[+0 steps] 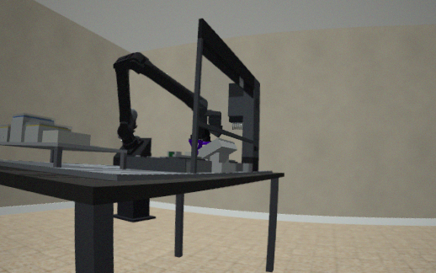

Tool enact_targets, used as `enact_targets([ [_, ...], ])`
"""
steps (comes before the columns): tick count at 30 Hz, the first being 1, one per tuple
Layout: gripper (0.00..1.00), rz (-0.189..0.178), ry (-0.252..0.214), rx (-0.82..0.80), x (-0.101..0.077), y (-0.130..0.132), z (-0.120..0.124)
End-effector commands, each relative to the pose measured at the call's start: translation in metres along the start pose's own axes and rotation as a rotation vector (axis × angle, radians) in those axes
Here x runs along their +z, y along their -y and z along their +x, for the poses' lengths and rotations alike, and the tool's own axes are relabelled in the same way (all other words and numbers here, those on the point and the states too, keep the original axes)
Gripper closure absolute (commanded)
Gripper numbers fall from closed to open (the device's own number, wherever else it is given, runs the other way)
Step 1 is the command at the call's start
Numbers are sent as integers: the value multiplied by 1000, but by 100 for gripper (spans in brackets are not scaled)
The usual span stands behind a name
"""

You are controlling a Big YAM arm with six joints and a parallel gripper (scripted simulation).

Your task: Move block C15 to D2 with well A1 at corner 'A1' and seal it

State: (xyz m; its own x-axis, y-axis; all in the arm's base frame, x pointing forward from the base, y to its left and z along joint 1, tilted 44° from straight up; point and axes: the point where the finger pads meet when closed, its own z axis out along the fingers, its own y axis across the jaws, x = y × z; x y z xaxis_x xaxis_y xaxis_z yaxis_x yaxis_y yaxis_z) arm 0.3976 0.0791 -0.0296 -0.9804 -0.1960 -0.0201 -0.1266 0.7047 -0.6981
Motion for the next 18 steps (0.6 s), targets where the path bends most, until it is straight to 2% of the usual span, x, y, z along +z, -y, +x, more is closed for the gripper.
enact_targets([
  [1, 100, 1, 4, 5, 4, 3, -3],
  [18, 100, 0, 8, 2, 4, 1, -2],
])
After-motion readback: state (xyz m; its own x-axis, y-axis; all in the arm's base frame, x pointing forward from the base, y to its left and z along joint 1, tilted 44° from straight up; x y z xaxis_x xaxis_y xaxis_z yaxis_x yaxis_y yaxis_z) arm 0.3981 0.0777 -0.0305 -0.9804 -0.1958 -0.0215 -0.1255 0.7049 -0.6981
